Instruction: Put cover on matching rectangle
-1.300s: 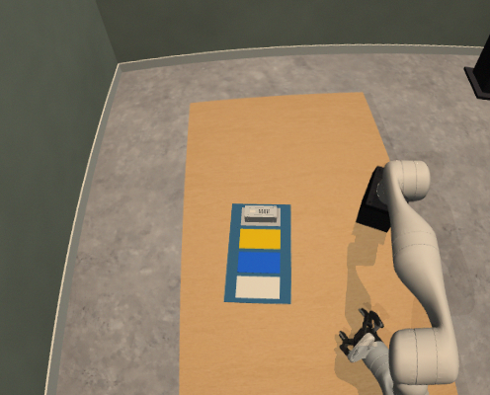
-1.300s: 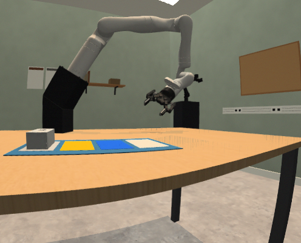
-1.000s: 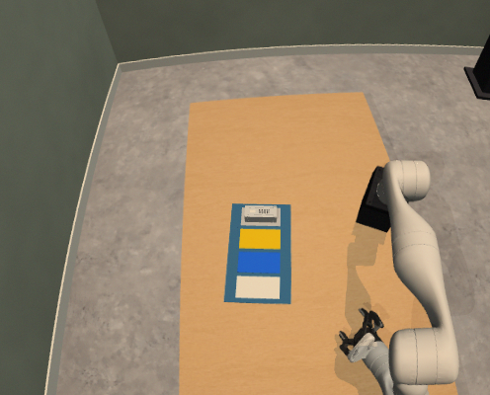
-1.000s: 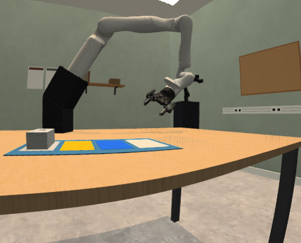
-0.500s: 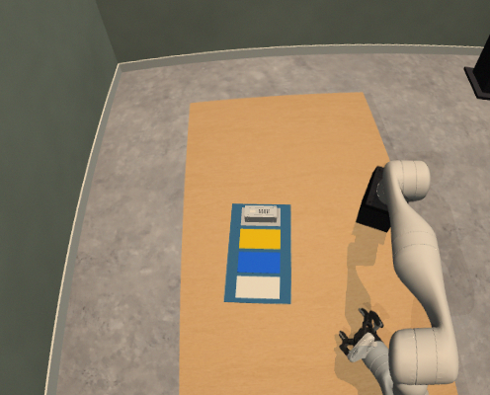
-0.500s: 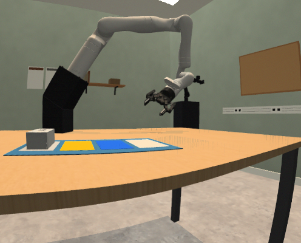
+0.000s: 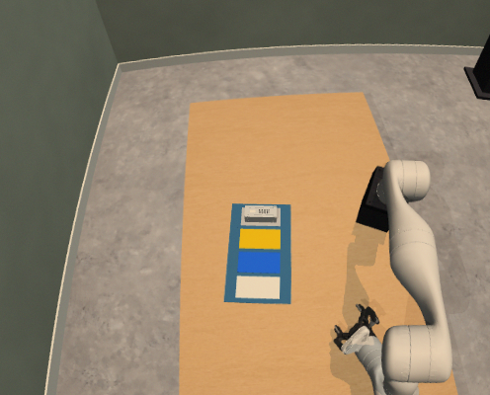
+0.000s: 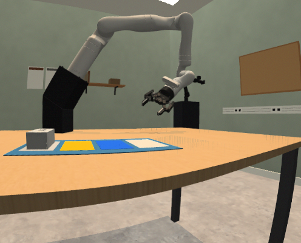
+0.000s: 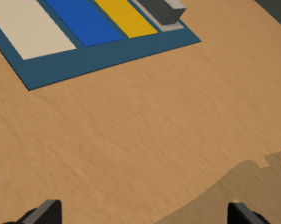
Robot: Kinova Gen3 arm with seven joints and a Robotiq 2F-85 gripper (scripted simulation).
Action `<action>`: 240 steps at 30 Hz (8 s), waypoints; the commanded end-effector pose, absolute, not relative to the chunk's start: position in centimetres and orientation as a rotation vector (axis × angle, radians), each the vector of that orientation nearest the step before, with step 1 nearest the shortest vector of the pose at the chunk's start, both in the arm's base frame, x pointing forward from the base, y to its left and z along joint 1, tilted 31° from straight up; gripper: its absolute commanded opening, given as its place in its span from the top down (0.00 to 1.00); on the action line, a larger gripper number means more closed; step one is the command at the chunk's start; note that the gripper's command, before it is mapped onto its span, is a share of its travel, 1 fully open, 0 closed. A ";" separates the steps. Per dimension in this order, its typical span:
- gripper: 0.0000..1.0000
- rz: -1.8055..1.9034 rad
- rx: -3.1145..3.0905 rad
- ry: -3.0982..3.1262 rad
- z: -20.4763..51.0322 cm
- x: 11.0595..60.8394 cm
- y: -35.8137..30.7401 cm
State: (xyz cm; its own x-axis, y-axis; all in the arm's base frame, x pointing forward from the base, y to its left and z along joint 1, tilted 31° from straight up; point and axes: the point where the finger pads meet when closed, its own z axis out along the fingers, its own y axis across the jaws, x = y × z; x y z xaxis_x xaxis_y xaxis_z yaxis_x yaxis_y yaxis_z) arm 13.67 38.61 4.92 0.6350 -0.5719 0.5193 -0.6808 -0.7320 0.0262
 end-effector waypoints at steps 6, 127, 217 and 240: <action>0.00 0.640 2.582 -1.265 3.8 15.7 36.2; 0.00 -0.841 0.042 -3.215 -14.9 45.3 4.2; 0.00 -0.841 0.042 -3.215 -17.3 45.8 5.5; 0.00 -0.841 0.042 -3.215 -17.9 46.0 5.9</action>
State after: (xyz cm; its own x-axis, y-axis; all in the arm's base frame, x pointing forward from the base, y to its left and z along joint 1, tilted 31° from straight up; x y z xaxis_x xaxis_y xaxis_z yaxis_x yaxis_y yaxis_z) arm 45.89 5.92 -17.97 -0.9835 0.0210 -0.1799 -0.0700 0.8721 0.4842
